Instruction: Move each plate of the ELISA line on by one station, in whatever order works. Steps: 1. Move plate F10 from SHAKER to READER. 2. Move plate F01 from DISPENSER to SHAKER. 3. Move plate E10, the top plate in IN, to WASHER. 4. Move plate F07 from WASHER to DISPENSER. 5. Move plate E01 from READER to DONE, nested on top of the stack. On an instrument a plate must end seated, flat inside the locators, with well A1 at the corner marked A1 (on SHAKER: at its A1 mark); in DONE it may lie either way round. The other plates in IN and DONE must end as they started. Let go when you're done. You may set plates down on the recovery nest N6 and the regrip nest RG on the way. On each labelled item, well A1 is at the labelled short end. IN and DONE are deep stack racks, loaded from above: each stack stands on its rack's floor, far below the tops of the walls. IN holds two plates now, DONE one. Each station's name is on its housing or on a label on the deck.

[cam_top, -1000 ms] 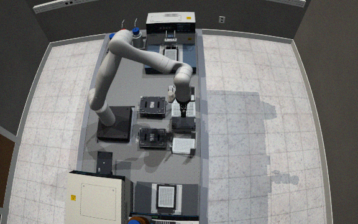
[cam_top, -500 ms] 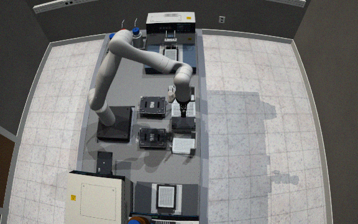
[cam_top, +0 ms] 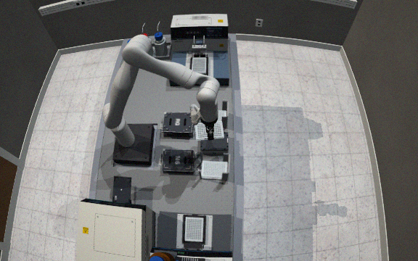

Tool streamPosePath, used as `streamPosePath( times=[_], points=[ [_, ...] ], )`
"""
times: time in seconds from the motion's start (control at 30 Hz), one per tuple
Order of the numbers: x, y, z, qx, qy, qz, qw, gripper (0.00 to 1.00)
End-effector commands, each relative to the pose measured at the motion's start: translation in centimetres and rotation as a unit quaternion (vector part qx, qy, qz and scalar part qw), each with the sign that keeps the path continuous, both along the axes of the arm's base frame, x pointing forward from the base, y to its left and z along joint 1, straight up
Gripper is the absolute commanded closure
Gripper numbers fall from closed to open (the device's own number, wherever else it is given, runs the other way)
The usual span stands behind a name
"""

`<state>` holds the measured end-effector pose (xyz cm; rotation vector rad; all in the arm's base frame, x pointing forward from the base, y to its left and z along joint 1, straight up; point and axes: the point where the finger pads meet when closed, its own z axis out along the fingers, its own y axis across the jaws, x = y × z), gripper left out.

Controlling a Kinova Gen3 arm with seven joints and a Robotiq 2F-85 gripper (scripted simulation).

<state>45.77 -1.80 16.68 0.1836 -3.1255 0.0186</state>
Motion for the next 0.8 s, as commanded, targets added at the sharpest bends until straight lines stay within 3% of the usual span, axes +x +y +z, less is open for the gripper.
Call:
streamPosePath(
  times=[0.0, 0.77],
  points=[
    [-0.5, -0.7, 0.3, 0.001, -0.006, 0.016, 1.0, 0.06],
    [-6.0, -5.2, 0.4, 0.0, -0.005, 0.107, 0.994, 0.06]
  ],
)
